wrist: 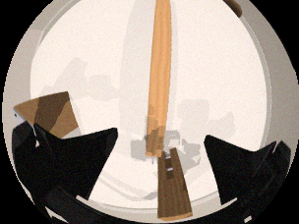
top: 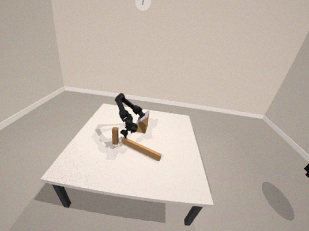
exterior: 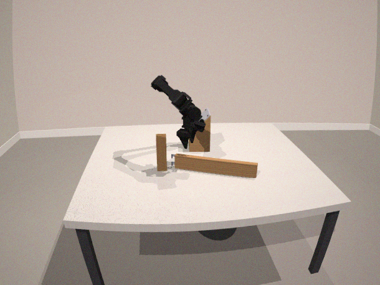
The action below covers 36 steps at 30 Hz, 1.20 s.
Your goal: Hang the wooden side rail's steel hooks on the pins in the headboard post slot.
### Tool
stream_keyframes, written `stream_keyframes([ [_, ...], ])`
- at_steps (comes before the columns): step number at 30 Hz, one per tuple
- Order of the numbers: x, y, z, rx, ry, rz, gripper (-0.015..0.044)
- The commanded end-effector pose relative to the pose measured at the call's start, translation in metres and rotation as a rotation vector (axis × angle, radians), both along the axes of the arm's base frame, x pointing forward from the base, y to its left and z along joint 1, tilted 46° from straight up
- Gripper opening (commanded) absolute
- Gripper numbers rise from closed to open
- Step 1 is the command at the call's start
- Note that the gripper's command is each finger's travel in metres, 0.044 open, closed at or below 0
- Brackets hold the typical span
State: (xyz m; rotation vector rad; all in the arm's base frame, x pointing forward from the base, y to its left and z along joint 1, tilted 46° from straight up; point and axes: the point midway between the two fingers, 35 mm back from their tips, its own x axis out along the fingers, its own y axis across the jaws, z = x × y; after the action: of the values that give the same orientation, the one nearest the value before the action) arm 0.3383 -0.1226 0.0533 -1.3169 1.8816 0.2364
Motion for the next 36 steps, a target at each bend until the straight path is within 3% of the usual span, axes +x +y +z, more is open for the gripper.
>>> stream_keyframes([
  [1, -0.009, -0.017, -0.017, 0.005, 0.025, -0.008, 0.044],
  [36, -0.015, -0.054, -0.054, 0.005, 0.024, -0.008, 0.044],
])
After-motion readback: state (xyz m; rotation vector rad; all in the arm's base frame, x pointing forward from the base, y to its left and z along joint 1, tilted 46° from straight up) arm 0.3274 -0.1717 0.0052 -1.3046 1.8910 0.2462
